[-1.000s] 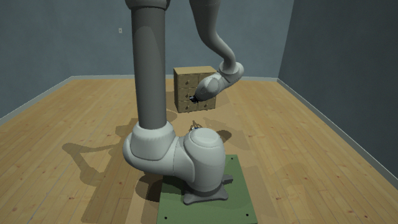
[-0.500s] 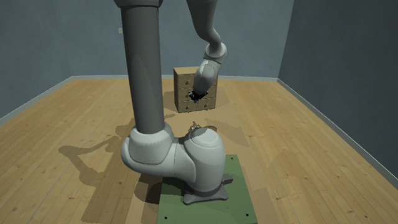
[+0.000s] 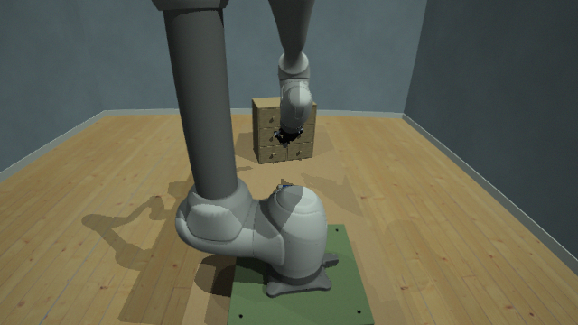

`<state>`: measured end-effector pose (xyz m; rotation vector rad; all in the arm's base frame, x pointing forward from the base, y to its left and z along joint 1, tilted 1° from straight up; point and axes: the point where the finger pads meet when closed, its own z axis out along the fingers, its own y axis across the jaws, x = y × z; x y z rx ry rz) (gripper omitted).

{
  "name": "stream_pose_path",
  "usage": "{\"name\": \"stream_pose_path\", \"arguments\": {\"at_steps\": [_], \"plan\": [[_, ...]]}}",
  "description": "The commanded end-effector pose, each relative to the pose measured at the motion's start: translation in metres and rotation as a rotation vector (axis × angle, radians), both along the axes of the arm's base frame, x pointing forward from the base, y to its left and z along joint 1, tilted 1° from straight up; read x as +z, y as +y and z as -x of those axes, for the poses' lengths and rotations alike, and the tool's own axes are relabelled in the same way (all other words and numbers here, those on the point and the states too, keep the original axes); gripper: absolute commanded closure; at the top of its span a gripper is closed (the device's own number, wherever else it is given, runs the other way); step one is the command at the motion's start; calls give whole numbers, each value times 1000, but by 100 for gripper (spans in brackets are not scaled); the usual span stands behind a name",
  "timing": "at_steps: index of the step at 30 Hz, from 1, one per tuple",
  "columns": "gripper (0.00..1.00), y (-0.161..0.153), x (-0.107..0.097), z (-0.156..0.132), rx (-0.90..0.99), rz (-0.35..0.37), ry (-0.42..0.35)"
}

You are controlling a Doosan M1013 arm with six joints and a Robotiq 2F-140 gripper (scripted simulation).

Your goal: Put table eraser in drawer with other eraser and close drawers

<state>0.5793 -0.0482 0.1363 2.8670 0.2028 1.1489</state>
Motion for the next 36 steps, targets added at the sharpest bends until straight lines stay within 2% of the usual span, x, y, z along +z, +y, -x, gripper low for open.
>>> {"name": "stream_pose_path", "arguments": {"at_steps": [1, 8, 14, 21, 29, 31, 32, 33, 36], "plan": [[100, -2, 14, 13, 13, -17, 278], [100, -4, 28, 28, 19, -3, 279], [100, -5, 32, 32, 31, -8, 297], [100, -5, 34, 34, 56, -27, 414], [100, -5, 34, 34, 39, -19, 631], [100, -5, 34, 34, 39, -19, 631], [100, -5, 34, 34, 18, -2, 728], [100, -5, 34, 34, 11, 3, 754], [100, -5, 34, 34, 11, 3, 754]]}}
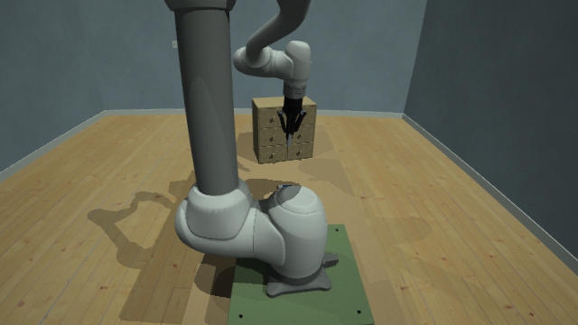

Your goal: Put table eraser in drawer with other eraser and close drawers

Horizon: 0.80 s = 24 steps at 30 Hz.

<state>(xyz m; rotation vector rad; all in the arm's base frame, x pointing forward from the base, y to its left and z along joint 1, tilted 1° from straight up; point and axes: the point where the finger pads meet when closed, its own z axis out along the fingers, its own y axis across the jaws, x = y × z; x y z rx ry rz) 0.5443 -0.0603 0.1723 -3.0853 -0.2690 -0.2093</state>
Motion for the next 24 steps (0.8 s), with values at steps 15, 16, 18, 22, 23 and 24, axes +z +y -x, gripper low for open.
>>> {"name": "stream_pose_path", "arguments": {"at_steps": [15, 16, 18, 22, 23, 24], "plan": [[100, 7, -2, -1, -23, 41, 124], [100, 5, -2, -2, -23, 41, 124], [100, -24, 5, -13, -23, 41, 124], [100, -85, 17, -30, -23, 41, 124], [100, -85, 17, -30, -23, 41, 124], [100, -85, 17, -30, -23, 41, 124]]}}
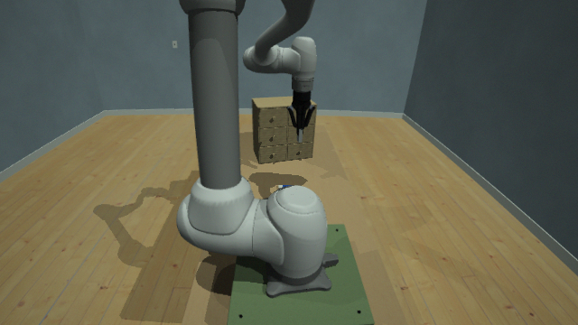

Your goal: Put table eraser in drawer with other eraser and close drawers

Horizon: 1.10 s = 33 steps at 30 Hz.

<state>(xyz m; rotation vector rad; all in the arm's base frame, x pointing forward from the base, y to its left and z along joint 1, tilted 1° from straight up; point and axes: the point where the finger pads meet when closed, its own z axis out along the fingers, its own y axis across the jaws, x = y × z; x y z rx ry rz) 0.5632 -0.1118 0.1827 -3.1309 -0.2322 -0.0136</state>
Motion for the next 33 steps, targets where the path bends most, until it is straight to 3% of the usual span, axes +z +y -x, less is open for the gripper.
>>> {"name": "stream_pose_path", "arguments": {"at_steps": [1, 5, 6, 8, 22, 27, 33], "plan": [[100, -64, 12, -16, 2, -4, 1], [100, -64, 12, -16, 2, -4, 1], [100, -86, 16, -19, 2, -4, 1], [100, -99, 18, -20, 2, -4, 1], [100, -98, 12, -26, 2, -15, -71], [100, -97, 3, -36, 2, -31, -180], [100, -94, -12, -52, 1, -60, -372]]}}
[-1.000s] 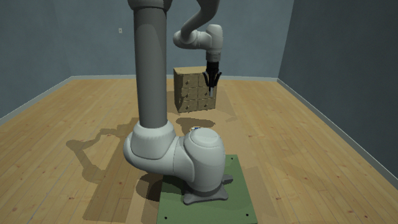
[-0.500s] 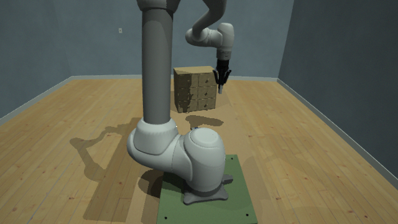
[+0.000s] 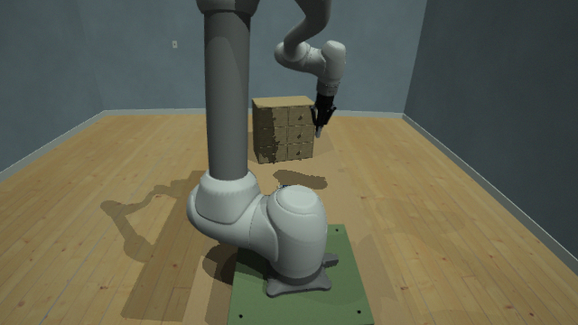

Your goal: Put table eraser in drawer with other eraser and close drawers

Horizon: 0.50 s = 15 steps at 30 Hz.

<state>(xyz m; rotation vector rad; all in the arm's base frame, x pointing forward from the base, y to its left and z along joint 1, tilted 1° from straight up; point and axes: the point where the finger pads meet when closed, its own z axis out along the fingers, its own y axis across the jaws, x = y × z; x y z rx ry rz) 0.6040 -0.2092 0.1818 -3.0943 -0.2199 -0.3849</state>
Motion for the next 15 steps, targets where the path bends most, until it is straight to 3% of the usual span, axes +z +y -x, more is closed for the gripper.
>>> {"name": "stream_pose_path", "arguments": {"at_steps": [1, 4, 6, 15], "plan": [[100, 4, -14, -14, 9, -32, -166], [100, 5, -20, -21, 8, -44, -249], [100, 5, -20, -21, 8, -44, -249], [100, 8, -36, -38, 8, -73, -445]]}}
